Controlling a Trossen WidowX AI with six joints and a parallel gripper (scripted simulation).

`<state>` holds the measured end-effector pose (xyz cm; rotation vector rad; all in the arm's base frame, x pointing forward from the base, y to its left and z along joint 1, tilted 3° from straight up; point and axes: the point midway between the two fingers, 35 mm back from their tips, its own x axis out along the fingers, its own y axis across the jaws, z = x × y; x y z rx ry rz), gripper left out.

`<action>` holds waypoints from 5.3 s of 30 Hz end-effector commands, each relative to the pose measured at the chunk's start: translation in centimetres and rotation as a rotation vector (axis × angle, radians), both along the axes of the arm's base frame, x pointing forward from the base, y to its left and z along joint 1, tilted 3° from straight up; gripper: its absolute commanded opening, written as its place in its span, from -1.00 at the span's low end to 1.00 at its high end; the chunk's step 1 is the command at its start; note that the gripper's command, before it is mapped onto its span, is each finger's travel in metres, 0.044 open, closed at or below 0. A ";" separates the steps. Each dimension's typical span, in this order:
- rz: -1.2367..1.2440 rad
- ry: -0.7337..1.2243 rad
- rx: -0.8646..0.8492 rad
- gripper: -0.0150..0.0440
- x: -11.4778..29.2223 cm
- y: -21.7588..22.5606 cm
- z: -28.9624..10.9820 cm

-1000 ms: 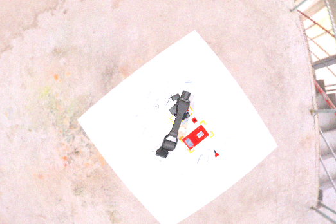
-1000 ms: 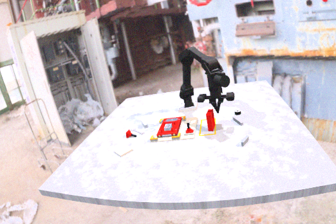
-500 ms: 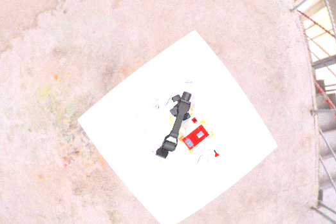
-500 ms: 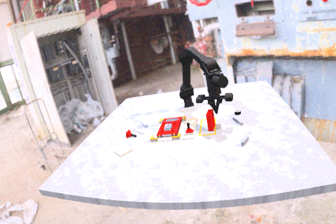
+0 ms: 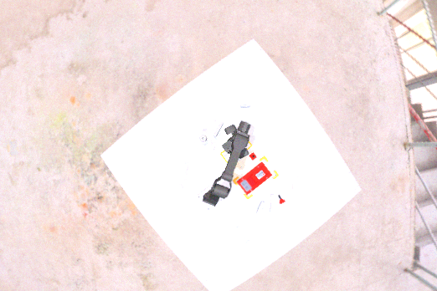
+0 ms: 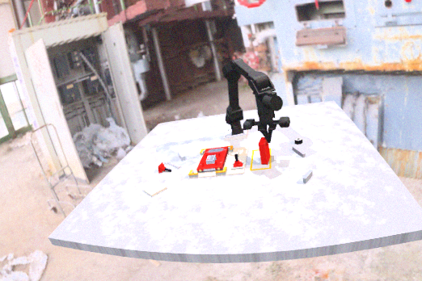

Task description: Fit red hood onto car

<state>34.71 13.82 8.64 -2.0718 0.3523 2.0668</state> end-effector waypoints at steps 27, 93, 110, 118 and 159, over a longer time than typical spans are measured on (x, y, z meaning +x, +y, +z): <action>0.003 -0.005 -0.004 -0.49 -0.6 -2.4 0.2; -1.000 -0.043 -0.004 0.67 -1.5 -6.5 3.4; -1.480 -0.057 -0.008 1.00 -2.1 -8.0 1.4; -1.480 -0.057 -0.008 1.00 -2.0 -8.1 0.9; -1.480 -0.058 -0.008 1.00 -1.8 -8.2 -2.4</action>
